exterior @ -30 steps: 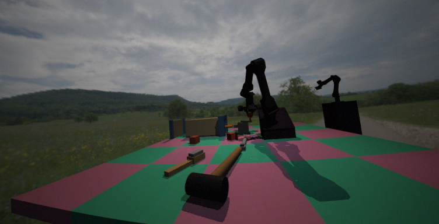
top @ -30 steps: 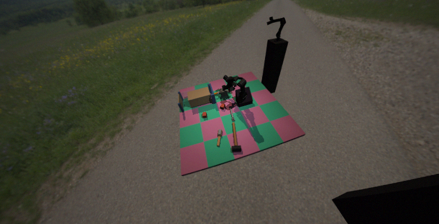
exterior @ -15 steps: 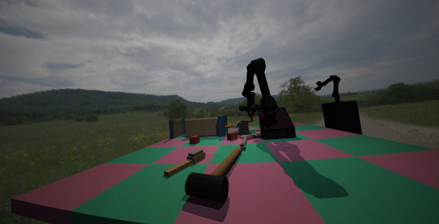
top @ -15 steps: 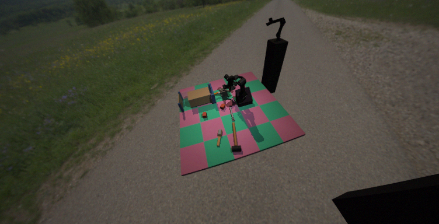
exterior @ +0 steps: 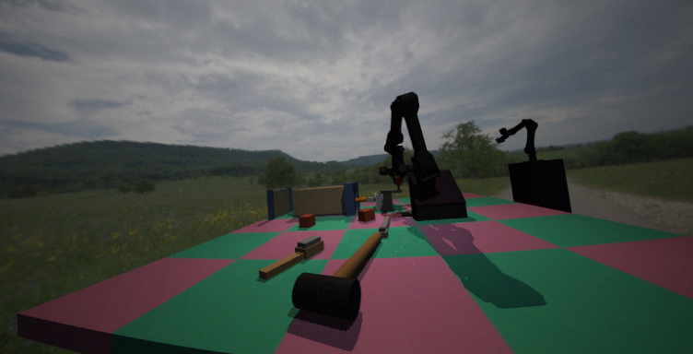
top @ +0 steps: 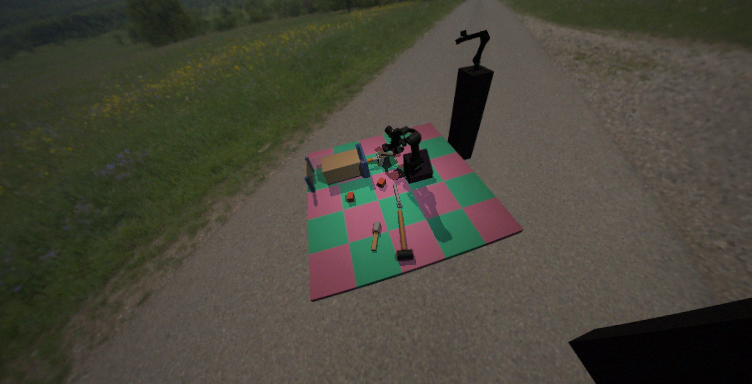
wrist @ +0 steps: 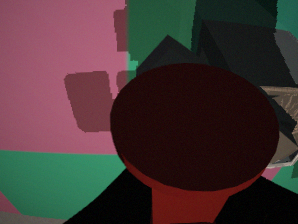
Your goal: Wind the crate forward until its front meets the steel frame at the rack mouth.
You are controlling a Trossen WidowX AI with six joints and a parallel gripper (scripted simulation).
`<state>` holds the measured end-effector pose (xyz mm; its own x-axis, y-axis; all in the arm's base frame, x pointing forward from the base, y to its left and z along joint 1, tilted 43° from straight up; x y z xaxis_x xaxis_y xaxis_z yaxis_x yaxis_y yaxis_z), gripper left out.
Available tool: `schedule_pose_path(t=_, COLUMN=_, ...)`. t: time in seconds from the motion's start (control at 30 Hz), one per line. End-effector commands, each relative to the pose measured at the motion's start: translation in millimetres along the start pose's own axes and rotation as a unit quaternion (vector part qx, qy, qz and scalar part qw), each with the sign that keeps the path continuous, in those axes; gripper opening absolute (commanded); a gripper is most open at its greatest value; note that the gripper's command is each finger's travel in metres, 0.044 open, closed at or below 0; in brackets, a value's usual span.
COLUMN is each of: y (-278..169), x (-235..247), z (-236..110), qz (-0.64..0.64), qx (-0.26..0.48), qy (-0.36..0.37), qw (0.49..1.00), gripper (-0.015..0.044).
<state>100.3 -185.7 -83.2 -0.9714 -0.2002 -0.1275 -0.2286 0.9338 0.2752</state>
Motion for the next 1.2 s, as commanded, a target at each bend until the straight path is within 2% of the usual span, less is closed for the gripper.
schedule_pose_path(t=0.0, y=-8.9, x=9.6, z=5.0, qz=0.002, qx=0.006, qy=0.015, qw=1.000, gripper=0.0000)
schedule_pose_path(t=1.17, y=-41.6, x=25.2, z=19.5, qz=0.002, qx=0.008, qy=0.016, qw=1.000, gripper=0.0000)
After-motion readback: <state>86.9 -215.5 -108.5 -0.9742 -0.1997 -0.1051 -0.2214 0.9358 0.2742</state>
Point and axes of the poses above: the point midway between the two fingers, 35 mm back from their tips, its own z axis out along the fingers, its own x axis across the jaws, y = z × x, the point moved 2 cm from there along -z, back along the fingers, and after that the axes turned 9 degrees about -z, right-handed, at the moved point
